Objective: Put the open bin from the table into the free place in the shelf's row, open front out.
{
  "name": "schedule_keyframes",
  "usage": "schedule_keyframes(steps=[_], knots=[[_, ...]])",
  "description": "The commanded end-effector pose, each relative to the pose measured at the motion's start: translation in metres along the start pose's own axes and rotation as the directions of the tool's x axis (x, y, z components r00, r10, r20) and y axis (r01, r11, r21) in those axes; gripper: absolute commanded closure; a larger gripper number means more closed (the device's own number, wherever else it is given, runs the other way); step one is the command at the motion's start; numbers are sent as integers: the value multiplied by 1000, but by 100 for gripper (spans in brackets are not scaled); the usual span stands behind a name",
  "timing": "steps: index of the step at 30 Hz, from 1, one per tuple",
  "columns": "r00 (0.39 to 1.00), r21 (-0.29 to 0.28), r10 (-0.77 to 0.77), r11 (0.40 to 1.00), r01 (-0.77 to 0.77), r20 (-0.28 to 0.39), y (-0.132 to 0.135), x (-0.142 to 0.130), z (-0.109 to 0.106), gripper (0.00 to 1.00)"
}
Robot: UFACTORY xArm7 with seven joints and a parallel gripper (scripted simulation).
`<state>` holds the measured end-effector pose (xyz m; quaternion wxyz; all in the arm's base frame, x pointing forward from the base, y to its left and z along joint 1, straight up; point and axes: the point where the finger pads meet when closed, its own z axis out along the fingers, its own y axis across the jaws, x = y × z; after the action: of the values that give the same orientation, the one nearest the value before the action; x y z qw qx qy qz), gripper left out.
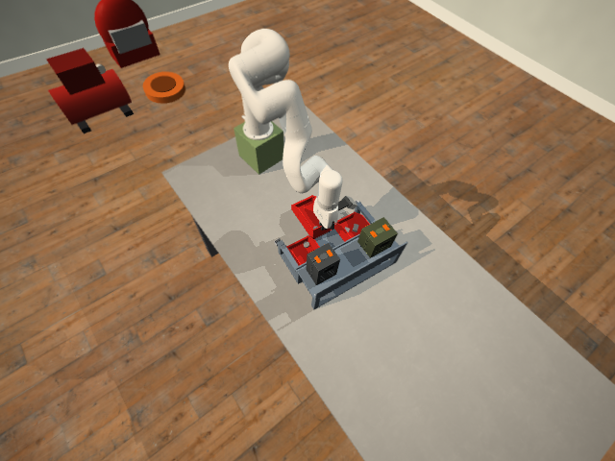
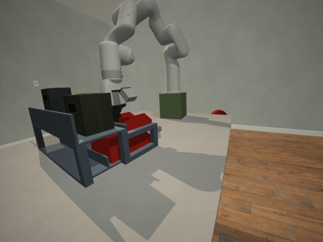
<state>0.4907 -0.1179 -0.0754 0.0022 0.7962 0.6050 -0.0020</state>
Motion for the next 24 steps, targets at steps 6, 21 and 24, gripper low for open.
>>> schedule_keyframes(steps=[6,21,24], knots=[[1000,-5,0,1000,0,0,2,0,-2,67],[1000,-5,0,1000,0,0,2,0,-2,67],[1000,-5,0,1000,0,0,2,0,-2,67]])
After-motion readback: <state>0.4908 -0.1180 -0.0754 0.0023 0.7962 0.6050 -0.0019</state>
